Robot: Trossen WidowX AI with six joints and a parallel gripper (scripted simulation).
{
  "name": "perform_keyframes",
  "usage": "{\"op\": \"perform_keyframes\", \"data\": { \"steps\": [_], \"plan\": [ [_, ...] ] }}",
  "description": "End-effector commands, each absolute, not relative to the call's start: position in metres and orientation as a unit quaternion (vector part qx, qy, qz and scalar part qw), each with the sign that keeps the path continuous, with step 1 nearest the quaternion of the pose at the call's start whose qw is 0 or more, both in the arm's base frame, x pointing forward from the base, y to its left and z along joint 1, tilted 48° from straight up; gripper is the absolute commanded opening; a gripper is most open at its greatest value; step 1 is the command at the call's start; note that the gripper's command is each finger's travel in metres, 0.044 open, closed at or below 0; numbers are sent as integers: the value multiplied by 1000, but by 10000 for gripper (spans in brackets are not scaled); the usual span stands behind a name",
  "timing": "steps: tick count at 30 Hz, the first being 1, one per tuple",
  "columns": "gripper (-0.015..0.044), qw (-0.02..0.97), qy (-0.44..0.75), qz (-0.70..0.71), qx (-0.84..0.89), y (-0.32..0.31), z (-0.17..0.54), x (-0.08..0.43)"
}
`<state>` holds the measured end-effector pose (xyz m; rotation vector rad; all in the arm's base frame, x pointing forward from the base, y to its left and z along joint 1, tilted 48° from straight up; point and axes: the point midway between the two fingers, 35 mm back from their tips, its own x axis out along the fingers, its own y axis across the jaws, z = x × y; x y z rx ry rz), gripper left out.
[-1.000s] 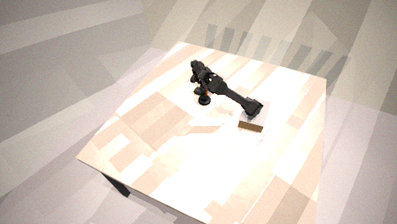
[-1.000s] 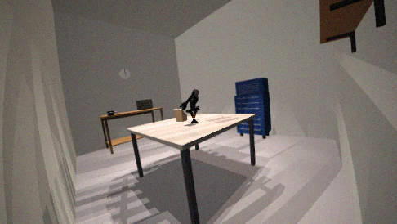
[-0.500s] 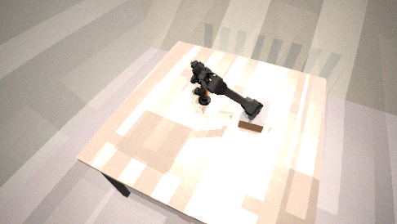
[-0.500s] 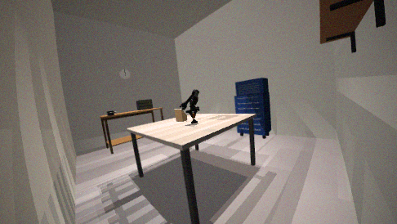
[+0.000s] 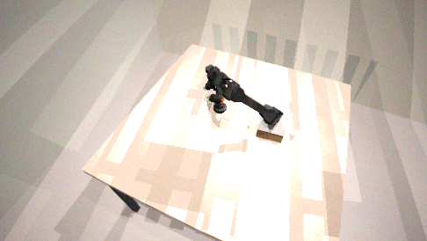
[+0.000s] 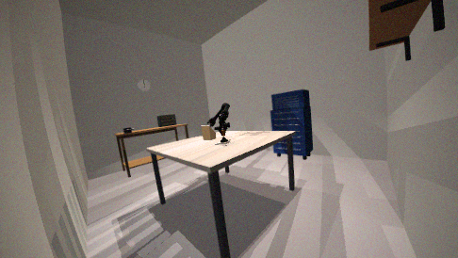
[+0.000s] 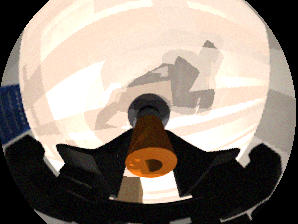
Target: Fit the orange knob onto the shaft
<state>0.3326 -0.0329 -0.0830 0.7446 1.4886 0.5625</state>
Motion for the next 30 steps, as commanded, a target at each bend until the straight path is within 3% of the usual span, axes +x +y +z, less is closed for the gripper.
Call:
{"op": "perform_keyframes", "data": {
  "steps": [1, 30],
  "plan": [
    [0, 650, 642, 269, 304, -34, -82, 333],
    [0, 674, 616, 325, 245, -34, -82, 332]
  ]
}}
